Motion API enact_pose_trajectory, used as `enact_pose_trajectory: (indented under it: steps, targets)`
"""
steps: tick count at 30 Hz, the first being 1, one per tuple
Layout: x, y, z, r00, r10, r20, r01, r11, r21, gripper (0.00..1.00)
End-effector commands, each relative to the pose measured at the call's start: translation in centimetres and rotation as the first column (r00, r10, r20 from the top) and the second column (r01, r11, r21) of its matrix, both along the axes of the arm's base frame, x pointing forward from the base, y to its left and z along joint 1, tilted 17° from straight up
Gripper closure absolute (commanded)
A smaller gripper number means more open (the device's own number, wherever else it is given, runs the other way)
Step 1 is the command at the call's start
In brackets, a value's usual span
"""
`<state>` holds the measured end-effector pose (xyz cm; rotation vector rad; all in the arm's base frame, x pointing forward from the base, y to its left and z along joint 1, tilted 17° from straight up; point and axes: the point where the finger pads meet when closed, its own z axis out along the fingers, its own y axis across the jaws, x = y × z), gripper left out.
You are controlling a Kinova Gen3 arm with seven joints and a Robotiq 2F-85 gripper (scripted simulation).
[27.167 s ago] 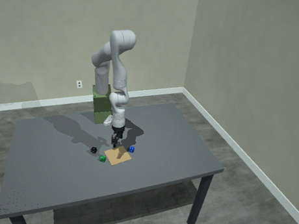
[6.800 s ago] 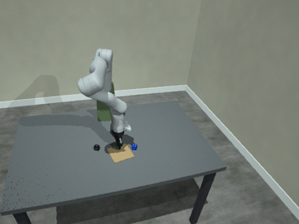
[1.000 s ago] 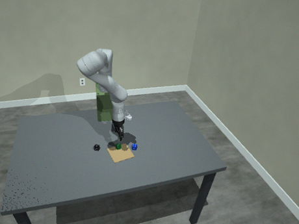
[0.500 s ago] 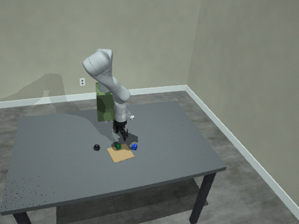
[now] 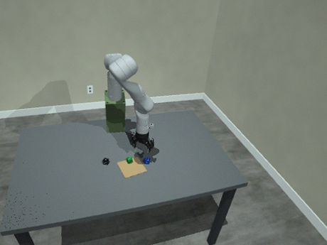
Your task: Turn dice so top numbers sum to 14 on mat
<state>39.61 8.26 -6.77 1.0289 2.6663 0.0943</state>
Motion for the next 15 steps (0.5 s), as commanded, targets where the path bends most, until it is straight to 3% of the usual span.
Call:
enact_pose_trajectory:
  steps: [1, 7, 14, 15]
  targets:
    - [0.4, 1.9, 0.3, 0.996, 0.087, 0.002, -0.087, 0.996, -0.020, 0.00]
    - [0.7, 3.3, 0.4, 0.980, 0.197, -0.001, -0.197, 0.979, -0.049, 0.00]
    - [0.8, 3.5, 0.4, 0.977, 0.212, -0.001, -0.212, 0.976, -0.053, 0.00]
    - [0.8, 3.5, 0.4, 0.977, 0.212, -0.001, -0.212, 0.976, -0.053, 0.54]
